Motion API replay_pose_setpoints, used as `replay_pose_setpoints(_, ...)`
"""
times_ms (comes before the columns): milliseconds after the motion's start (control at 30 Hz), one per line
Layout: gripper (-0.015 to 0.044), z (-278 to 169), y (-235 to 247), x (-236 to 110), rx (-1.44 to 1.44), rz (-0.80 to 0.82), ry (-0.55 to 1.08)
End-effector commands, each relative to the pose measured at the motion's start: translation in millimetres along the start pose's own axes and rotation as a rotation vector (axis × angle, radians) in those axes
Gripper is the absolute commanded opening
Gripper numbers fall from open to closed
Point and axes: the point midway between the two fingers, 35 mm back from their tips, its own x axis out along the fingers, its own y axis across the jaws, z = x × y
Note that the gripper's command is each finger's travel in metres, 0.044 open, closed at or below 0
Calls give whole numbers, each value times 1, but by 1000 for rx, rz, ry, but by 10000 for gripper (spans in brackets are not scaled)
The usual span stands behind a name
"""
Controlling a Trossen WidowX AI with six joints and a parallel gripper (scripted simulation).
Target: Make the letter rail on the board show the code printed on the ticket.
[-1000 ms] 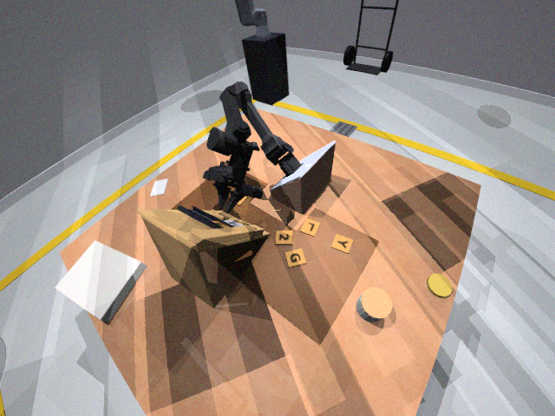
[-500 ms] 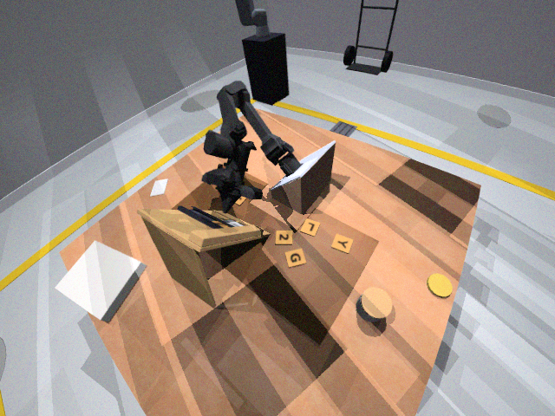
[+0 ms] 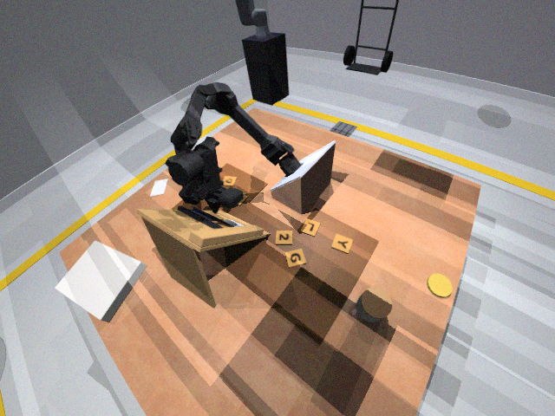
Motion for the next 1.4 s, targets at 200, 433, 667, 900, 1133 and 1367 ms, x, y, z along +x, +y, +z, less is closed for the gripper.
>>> replay_pose_setpoints(200,0,3,-9,-3,14,-13,86)
replay_pose_setpoints(433,0,5,-8,1,14,-13,86)
replay_pose_setpoints(667,0,7,-8,4,14,-13,86)
replay_pose_setpoints(900,0,10,-8,6,14,-13,86)
replay_pose_setpoints(1133,0,13,-9,8,14,-13,85)
replay_pose_setpoints(1367,0,16,-9,11,14,-13,85)
